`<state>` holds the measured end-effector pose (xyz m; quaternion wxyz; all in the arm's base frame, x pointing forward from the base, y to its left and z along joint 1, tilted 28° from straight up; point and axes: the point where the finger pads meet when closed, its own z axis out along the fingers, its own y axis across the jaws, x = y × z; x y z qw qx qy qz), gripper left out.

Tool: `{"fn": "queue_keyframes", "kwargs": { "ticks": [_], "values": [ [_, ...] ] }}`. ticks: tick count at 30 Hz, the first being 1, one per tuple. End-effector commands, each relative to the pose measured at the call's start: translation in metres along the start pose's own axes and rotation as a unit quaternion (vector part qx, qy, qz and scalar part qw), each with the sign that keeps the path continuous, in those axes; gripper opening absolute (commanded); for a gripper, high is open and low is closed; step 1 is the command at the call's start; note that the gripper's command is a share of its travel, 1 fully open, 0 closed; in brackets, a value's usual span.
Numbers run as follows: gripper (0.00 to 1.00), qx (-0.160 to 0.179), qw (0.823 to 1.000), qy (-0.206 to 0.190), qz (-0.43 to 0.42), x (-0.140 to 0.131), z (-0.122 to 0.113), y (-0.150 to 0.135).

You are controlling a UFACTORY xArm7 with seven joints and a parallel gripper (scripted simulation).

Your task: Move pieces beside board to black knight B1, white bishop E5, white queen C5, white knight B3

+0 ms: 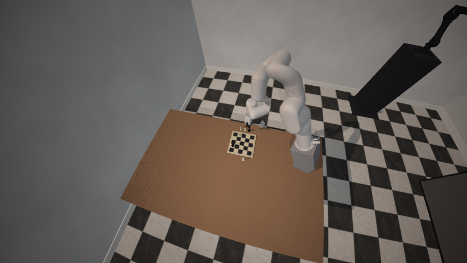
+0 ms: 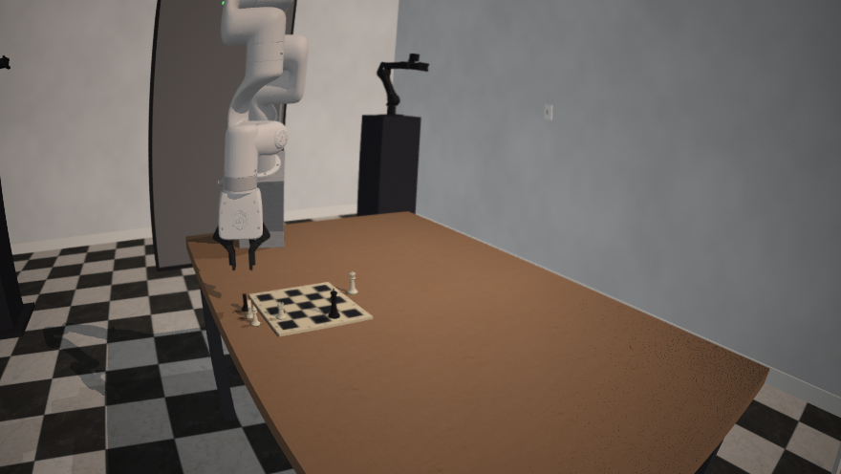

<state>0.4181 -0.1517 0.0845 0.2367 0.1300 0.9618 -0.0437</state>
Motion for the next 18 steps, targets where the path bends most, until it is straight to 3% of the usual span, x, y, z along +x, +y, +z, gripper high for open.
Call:
{"fn": "queue_keyframes", "kwargs": {
  "ticks": [1, 18],
  "values": [
    [0.37, -0.003, 1.000, -0.004, 0.000, -0.0010, -0.0004, -0.0002],
    [0.37, -0.003, 1.000, -0.005, 0.000, -0.0009, 0.0048, -0.0003]
  ]
}}
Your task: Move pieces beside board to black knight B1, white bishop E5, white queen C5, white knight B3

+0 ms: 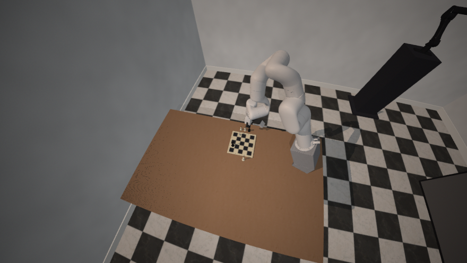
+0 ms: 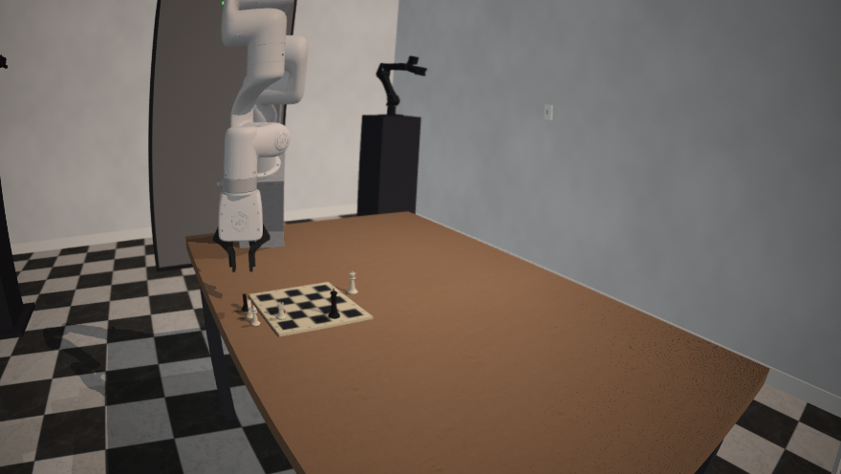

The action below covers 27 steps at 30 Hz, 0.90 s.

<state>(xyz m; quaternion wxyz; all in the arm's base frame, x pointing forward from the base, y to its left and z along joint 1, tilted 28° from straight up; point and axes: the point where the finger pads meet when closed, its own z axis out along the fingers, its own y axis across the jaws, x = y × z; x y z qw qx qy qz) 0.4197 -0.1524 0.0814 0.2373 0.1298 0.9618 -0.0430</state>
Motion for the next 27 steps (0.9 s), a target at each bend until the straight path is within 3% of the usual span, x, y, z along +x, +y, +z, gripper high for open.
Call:
{"fn": "queue_keyframes", "kwargs": {
  "ticks": [1, 27],
  "values": [
    [0.37, -0.003, 1.000, -0.005, 0.000, -0.001, 0.002, 0.000],
    [0.37, -0.003, 1.000, -0.004, 0.000, 0.000, 0.034, -0.001]
  ]
}}
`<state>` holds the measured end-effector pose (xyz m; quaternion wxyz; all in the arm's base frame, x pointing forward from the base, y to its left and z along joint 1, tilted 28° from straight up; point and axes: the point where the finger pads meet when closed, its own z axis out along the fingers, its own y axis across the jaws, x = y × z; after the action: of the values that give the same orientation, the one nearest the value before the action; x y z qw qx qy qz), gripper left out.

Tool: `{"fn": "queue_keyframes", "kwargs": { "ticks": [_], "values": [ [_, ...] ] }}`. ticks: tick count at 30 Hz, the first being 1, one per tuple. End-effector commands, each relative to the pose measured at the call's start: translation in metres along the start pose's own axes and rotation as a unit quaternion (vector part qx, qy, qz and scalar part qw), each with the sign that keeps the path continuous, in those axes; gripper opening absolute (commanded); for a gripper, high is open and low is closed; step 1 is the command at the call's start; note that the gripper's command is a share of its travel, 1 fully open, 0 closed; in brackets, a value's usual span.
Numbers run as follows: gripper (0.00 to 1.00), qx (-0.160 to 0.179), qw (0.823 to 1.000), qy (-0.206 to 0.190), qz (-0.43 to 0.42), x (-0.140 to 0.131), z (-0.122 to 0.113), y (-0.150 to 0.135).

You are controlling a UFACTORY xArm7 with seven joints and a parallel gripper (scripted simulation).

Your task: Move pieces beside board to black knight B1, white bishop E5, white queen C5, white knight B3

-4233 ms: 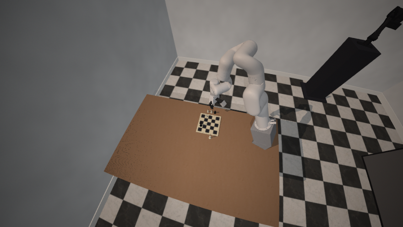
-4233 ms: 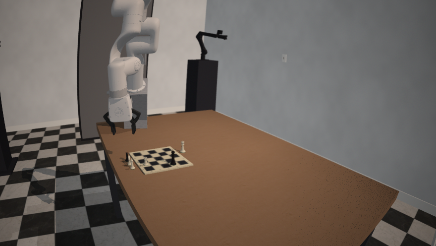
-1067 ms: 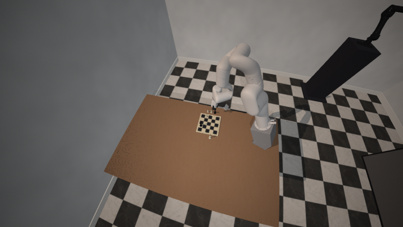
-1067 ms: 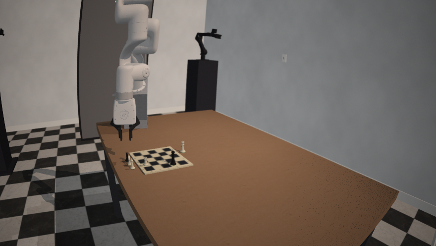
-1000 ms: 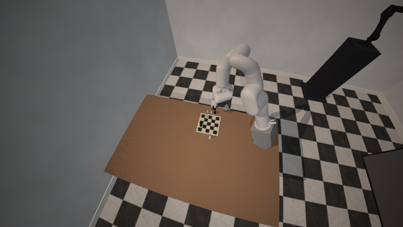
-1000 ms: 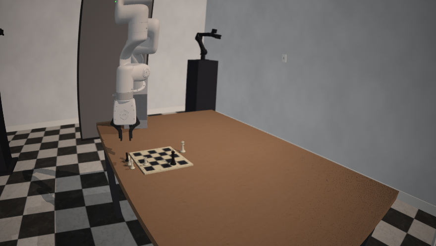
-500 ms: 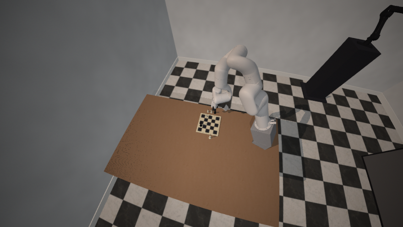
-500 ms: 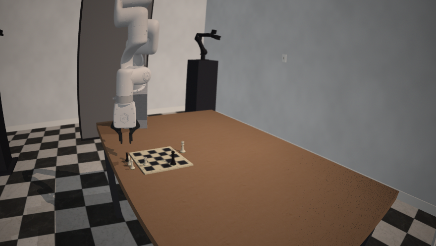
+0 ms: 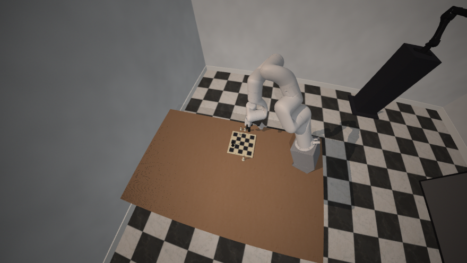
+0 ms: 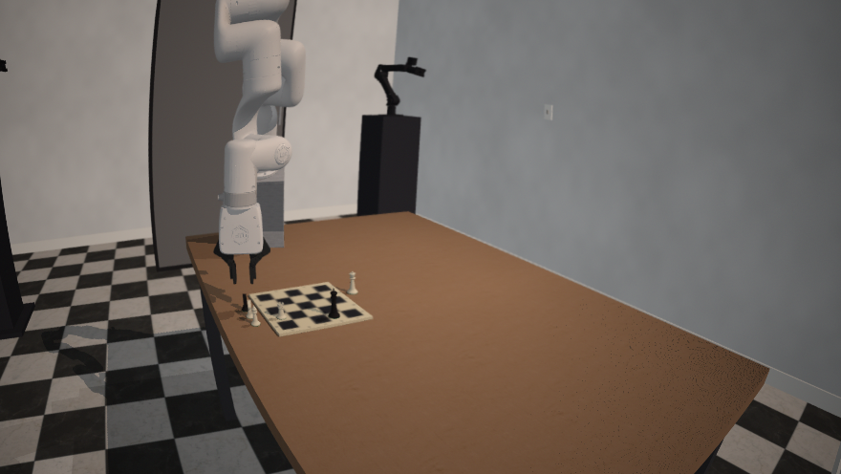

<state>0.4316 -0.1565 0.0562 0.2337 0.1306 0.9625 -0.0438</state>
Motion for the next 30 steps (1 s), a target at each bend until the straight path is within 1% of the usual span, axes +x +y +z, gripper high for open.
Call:
{"fn": "queue_keyframes", "kwargs": {
  "ticks": [1, 13, 30],
  "values": [
    [0.37, -0.004, 1.000, -0.008, 0.000, -0.001, 0.008, 0.000],
    [0.37, -0.004, 1.000, -0.008, 0.000, 0.000, 0.021, -0.001],
    [0.37, -0.004, 1.000, -0.008, 0.000, 0.000, 0.021, -0.001]
  ]
}}
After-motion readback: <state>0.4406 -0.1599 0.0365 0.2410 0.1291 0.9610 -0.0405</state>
